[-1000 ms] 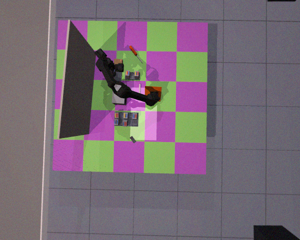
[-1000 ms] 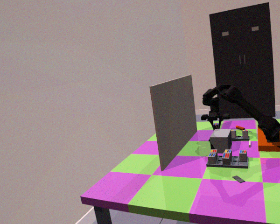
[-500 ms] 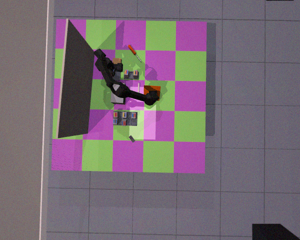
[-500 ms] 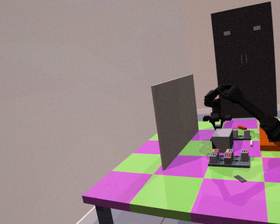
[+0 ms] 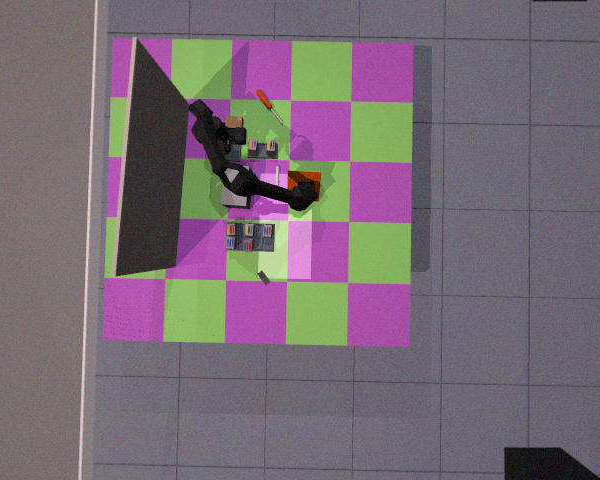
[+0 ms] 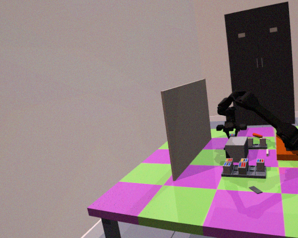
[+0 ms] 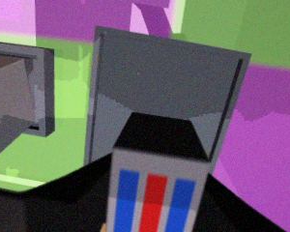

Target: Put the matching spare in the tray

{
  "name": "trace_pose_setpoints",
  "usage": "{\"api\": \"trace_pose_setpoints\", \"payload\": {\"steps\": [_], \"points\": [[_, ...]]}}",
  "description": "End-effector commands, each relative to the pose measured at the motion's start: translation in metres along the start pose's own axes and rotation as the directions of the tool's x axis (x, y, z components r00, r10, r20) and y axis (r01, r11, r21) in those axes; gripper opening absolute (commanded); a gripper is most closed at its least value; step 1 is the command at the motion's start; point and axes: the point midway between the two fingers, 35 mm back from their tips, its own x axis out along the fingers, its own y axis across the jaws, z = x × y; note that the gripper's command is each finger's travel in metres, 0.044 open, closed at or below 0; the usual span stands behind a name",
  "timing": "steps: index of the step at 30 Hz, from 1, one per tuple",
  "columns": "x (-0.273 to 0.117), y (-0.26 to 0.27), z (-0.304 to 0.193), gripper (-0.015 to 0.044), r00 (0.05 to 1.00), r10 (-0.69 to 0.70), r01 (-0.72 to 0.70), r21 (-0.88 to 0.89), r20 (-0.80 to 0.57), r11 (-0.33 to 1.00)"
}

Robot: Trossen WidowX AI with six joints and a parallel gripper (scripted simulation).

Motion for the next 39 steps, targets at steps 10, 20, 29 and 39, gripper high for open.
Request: {"api": "trace_pose_setpoints", "payload": {"steps": [10, 20, 29, 39], "points": [[0.012, 0.001, 0.001, 0.0000, 1.000, -0.002, 0.002, 0.003, 0.005, 1.000], [0.019, 0.002, 0.002, 0.0000, 1.000, -0.002, 0.002, 0.003, 0.006, 1.000], [0.019, 0.002, 0.002, 0.0131, 1.000, 0.000, 0.000, 0.000, 0.002, 1.000], [0.019, 0.002, 0.002, 0.0394, 1.000, 0.000, 0.000, 0.000, 0.002, 1.000]]}}
